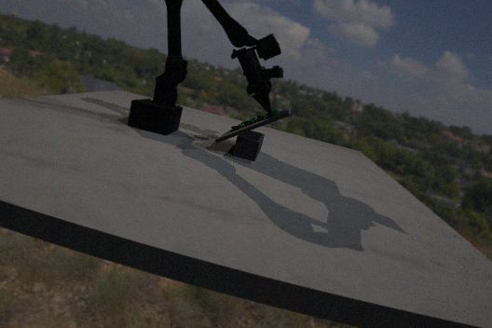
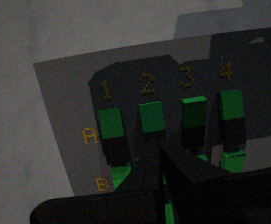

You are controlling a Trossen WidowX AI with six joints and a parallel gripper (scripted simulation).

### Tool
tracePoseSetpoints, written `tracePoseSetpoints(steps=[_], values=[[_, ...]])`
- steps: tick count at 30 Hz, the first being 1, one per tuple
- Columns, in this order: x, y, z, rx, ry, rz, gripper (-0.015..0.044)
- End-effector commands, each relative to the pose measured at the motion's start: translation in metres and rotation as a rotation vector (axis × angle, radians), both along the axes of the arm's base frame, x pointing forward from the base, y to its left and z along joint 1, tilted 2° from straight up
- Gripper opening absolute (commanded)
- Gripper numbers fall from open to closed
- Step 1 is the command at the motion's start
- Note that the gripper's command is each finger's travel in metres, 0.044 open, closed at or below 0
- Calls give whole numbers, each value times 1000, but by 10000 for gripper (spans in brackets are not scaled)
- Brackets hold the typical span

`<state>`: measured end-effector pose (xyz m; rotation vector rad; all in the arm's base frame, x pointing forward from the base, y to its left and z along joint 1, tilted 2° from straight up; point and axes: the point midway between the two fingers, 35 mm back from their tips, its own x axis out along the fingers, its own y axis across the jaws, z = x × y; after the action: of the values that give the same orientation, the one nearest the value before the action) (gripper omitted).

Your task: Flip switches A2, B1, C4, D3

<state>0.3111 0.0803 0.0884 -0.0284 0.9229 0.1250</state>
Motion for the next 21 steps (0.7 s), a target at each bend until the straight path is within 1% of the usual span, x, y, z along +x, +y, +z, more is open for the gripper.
tracePoseSetpoints(steps=[1,17,19,21], values=[[0,1,-1,2,1,6,0],[1,1,-3,2,1,6,0],[-2,0,5,0,3,1,0],[-15,-2,25,-1,14,4,0]])
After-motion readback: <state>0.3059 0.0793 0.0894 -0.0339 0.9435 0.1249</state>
